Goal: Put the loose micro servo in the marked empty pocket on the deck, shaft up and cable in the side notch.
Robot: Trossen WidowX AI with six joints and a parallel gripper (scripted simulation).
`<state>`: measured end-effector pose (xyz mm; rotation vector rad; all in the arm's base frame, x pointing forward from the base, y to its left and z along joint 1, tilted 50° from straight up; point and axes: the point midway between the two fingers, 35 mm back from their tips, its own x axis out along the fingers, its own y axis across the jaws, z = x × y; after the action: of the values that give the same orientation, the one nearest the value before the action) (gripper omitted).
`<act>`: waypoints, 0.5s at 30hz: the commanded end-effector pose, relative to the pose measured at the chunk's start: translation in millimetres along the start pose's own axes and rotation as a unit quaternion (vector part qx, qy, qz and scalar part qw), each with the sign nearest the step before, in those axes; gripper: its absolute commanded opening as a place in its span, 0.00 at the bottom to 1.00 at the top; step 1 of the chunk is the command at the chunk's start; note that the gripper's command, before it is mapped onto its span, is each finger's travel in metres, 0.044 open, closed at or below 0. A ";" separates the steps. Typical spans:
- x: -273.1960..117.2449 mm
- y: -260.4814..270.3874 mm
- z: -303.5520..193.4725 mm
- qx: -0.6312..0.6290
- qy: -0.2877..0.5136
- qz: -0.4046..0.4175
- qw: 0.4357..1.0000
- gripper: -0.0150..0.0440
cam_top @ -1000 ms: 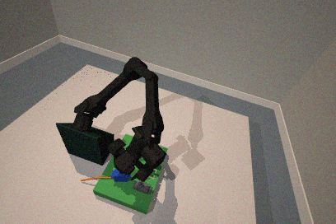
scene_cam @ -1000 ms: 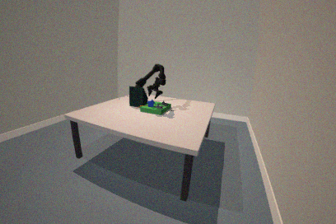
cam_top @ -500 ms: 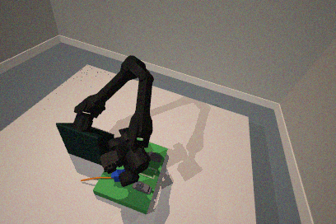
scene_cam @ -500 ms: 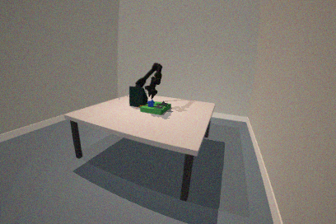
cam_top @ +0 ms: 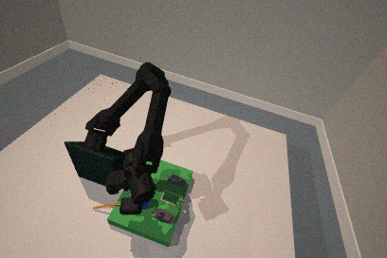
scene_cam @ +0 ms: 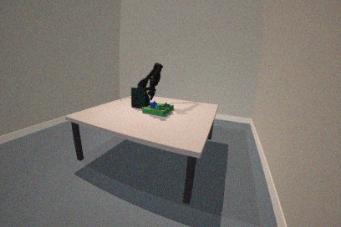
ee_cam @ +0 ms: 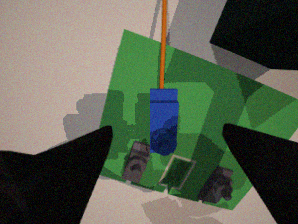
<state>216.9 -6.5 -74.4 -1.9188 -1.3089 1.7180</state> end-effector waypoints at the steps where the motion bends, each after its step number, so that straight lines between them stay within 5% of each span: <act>1: 0.3 -0.3 -0.2 0.012 0.007 -0.002 1.000 1.00; 15: 31.5 -0.6 -0.5 0.012 0.008 -0.003 1.000 1.00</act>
<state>214.2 14.5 -92.7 -1.9118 -1.2861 1.7113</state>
